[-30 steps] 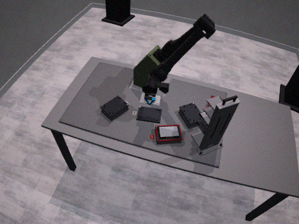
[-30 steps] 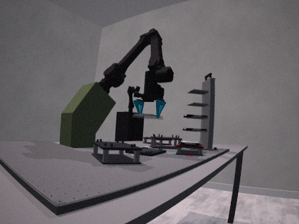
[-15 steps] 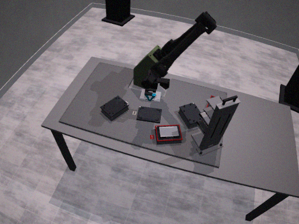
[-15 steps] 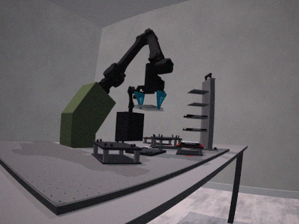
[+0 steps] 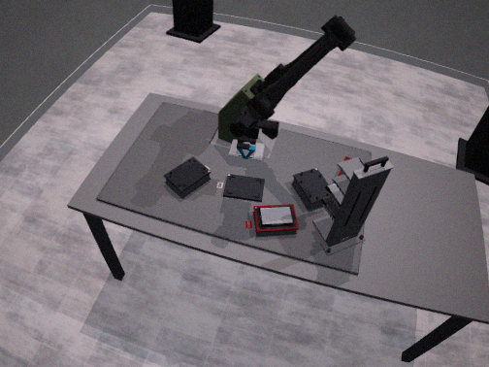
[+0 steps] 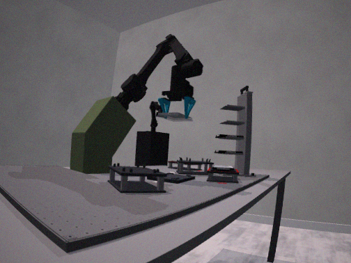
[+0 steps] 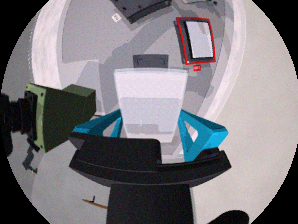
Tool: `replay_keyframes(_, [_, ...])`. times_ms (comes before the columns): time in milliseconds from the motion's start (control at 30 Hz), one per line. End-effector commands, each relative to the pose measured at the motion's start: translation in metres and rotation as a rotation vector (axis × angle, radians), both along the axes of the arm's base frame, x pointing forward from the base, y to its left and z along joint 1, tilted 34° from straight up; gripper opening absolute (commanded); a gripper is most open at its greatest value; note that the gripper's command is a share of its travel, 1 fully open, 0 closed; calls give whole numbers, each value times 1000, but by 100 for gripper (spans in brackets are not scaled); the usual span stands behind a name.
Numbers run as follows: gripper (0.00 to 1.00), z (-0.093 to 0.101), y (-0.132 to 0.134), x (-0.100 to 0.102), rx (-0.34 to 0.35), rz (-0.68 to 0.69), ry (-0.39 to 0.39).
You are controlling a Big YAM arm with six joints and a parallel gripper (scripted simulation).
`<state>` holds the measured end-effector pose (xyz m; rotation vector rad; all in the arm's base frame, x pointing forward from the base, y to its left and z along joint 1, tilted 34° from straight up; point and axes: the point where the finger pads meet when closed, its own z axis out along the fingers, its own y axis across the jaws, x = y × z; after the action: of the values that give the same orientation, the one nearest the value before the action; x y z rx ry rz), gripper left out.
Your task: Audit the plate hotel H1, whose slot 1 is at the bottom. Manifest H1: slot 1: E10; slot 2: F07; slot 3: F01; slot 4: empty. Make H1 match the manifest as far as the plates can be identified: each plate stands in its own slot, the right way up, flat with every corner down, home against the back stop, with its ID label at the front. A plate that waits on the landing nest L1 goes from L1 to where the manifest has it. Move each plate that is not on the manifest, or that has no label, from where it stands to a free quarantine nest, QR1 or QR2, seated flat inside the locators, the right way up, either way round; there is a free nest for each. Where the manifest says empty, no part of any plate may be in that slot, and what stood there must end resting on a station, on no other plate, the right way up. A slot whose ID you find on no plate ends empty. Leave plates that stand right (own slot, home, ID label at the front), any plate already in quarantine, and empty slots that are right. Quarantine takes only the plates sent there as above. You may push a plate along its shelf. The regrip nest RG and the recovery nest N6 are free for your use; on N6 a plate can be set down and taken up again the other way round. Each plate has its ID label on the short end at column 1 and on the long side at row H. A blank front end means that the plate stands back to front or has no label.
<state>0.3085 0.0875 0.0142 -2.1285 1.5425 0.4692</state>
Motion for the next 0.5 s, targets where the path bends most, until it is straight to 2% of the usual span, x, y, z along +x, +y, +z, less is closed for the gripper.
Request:
replay_keyframes(0, [86, 22, -7, 22, 3, 7, -69])
replay_keyframes(100, [86, 29, -11, 22, 2, 7, -70])
replay_keyframes(133, [86, 31, 2, 19, 4, 5, -48])
replay_keyframes(467, [86, 51, 31, 15, 11, -133, 44])
